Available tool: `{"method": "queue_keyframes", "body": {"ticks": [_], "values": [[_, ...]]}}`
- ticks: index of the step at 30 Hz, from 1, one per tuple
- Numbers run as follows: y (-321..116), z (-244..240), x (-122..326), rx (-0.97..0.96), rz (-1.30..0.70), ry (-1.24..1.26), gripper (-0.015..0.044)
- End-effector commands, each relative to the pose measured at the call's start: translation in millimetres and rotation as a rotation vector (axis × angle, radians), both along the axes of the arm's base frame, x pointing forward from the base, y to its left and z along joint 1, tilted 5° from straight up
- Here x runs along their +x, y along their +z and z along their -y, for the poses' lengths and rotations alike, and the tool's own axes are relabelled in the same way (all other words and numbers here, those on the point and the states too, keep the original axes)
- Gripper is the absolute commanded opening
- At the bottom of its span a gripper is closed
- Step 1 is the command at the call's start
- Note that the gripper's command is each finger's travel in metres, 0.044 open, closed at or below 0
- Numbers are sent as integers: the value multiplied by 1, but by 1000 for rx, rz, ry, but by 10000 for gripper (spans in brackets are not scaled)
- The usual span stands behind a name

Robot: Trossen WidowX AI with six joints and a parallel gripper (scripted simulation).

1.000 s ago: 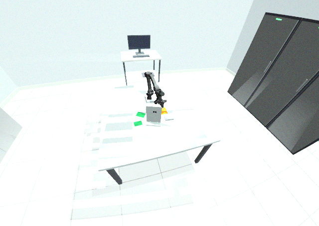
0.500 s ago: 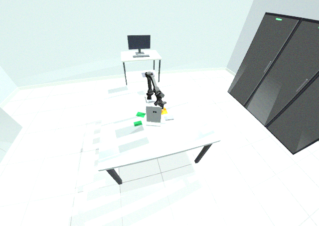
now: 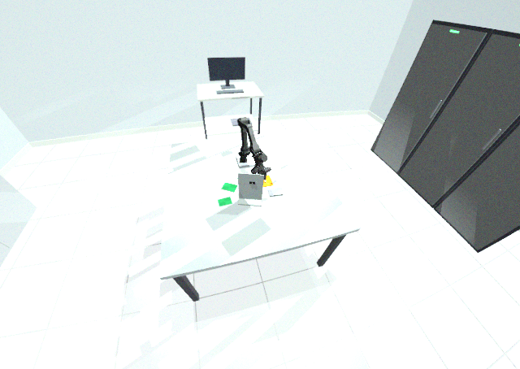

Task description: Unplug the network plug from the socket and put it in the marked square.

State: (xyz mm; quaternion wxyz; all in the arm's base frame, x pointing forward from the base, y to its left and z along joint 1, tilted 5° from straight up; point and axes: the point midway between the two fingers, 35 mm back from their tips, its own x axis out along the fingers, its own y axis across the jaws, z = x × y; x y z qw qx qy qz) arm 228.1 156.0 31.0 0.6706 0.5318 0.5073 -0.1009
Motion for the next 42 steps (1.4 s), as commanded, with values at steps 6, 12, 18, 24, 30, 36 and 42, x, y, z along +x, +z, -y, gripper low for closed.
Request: {"method": "queue_keyframes", "body": {"ticks": [6, 12, 18, 24, 30, 36, 42], "values": [[-4, -1, 0, -3, -4, -5, 0], [-5, -2, 0, -3, -4, -5, 0], [-3, -3, 0, 1, 1, 0, 0], [-3, -3, 0, 1, 1, 0, 79], [-3, -3, 0, 1, 1, 0, 156], [-1, -2, -1, 0, 0, -1, 156], [3, 1, -2, 0, 0, -1, 156]]}}
